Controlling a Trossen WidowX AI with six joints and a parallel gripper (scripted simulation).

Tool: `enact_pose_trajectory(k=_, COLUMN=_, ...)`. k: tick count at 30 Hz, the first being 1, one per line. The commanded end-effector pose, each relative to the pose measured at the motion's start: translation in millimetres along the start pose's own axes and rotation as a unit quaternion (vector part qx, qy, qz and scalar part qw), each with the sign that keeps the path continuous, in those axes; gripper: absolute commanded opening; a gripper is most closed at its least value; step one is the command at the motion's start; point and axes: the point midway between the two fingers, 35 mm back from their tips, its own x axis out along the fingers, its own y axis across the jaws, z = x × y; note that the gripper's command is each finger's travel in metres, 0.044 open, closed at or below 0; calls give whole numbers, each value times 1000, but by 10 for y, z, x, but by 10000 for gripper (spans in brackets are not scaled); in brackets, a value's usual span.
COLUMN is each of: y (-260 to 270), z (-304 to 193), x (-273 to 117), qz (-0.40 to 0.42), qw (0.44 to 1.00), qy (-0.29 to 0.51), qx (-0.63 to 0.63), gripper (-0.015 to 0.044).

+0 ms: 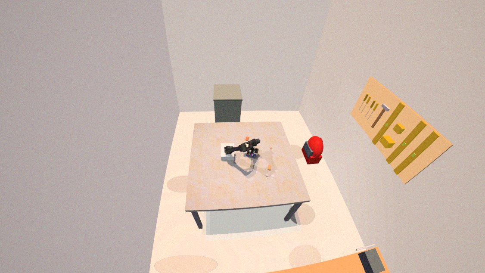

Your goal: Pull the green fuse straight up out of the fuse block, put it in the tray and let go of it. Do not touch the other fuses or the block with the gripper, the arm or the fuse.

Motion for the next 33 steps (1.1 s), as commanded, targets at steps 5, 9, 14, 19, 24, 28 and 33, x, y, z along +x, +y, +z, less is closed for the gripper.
enact_pose_trajectory(k=5, y=8, z=-18, x=62, qz=1, qw=1000, qy=4, qx=-1, gripper=74)
enact_pose_trajectory(k=9, y=8, z=-18, x=62, qz=1, qw=1000, qy=4, qx=-1, gripper=74)
enact_pose_trajectory(k=14, y=11, z=-9, x=52, qz=2, qw=1000, qy=2, qx=0, gripper=61)
enact_pose_trajectory(k=19, y=11, z=-9, x=52, qz=2, qw=1000, qy=2, qx=0, gripper=27)
enact_pose_trajectory(k=24, y=11, z=-9, x=52, qz=2, qw=1000, qy=2, qx=0, gripper=0)
enact_pose_trajectory(k=28, y=10, z=-9, x=45, qz=2, qw=1000, qy=2, qx=0, gripper=0)
enact_pose_trajectory(k=33, y=9, z=-7, x=21, qz=2, qw=1000, qy=1, qx=-1, gripper=0)
